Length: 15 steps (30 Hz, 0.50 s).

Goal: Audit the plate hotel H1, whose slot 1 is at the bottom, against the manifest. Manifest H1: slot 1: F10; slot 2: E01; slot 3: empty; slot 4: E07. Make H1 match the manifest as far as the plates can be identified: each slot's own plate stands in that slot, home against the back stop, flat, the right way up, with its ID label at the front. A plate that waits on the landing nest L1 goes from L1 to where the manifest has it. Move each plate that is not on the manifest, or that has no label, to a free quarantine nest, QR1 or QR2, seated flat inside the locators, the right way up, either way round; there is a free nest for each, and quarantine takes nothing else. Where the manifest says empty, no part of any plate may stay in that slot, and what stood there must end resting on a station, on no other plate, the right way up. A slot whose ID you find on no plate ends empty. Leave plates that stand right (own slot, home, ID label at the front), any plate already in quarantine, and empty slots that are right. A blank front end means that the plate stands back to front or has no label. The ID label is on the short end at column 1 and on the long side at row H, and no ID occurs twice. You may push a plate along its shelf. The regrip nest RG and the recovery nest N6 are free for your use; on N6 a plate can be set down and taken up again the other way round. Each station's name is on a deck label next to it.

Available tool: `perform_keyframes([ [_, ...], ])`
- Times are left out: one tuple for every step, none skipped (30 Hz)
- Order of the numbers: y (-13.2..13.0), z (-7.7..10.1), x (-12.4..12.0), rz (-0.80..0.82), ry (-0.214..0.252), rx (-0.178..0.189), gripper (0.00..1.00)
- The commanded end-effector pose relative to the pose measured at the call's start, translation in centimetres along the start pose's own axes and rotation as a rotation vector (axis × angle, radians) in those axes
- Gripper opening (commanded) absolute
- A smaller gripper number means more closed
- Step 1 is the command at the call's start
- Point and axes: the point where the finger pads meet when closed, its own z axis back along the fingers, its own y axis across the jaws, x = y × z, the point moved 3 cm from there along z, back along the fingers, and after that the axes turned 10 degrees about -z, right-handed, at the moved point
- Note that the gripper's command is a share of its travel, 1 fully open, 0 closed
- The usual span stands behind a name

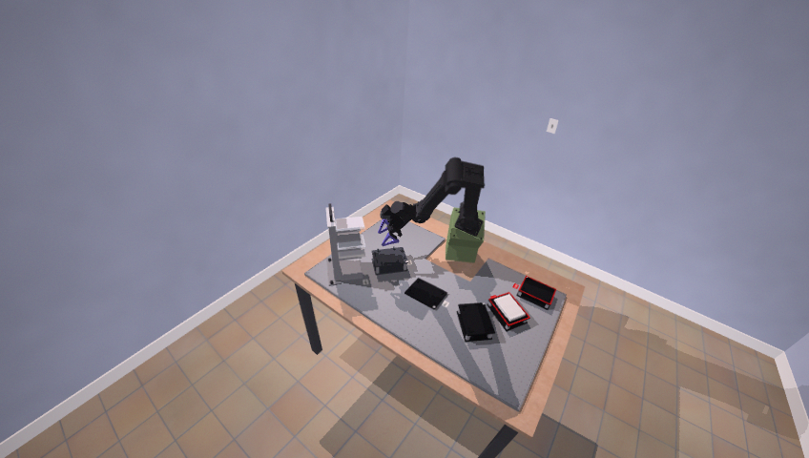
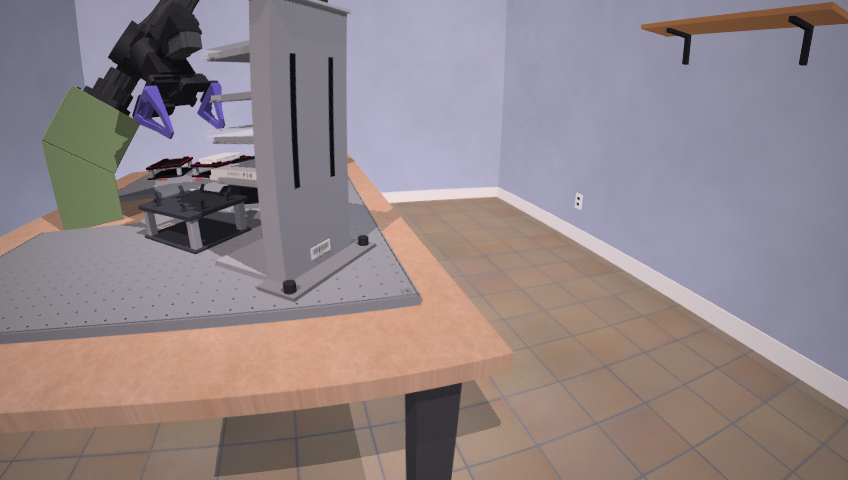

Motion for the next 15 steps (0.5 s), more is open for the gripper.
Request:
perform_keyframes([
  [0.4,-1.3,1.4,0.006,-0.010,0.010,1.00],
  [0.4,-1.4,1.5,0.006,-0.010,0.010,1.00],
  [0.4,-1.6,1.6,0.007,-0.011,0.011,1.00],
  [0.4,-1.7,1.8,0.006,-0.013,0.010,1.00],
  [0.4,-1.8,1.9,0.006,-0.012,0.009,1.00],
  [0.5,-2.0,1.9,0.006,-0.011,0.010,1.00],
  [0.5,-2.1,2.0,0.007,-0.011,0.010,1.00],
  [0.5,-2.2,2.2,0.007,-0.011,0.011,1.00],
  [0.5,-2.2,2.2,0.007,-0.011,0.011,1.00],
  [0.5,-2.2,2.2,0.007,-0.011,0.011,1.00],
  [0.3,-2.1,2.7,0.015,-0.028,0.010,1.00],
  [0.4,-2.4,2.5,0.009,-0.017,0.009,1.00],
  [0.6,-2.6,2.5,0.007,-0.011,0.011,1.00],
  [0.5,-1.9,2.8,0.018,-0.032,0.010,1.00],
  [0.5,-1.9,2.8,0.018,-0.032,0.010,1.00],
])
